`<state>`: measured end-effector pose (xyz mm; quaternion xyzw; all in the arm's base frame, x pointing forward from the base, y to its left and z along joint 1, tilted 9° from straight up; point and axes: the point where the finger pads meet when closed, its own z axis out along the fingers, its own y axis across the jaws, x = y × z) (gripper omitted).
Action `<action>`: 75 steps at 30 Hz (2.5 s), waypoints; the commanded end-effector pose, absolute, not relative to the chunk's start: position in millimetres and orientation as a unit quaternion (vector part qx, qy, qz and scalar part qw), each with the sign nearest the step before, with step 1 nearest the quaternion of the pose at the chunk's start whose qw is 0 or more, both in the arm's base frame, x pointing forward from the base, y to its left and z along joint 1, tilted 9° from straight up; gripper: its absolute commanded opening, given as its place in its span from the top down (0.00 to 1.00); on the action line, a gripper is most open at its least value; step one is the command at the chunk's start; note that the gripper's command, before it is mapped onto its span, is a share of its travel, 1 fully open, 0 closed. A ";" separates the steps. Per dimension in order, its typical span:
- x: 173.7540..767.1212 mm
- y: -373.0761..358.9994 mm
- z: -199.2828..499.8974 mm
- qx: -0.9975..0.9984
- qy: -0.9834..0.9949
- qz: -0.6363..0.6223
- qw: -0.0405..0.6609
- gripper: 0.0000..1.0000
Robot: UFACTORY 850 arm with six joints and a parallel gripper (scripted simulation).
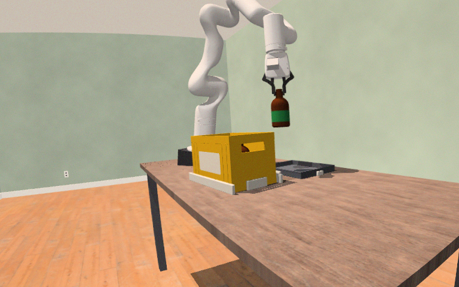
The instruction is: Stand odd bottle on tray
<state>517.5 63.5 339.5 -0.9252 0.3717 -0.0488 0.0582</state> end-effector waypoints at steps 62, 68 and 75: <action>544.5 112.7 347.7 -0.925 0.372 -0.050 0.059 1.00; 544.6 112.7 347.7 -0.925 0.372 -0.050 0.059 1.00; 544.6 112.7 347.7 -0.925 0.372 -0.050 0.059 1.00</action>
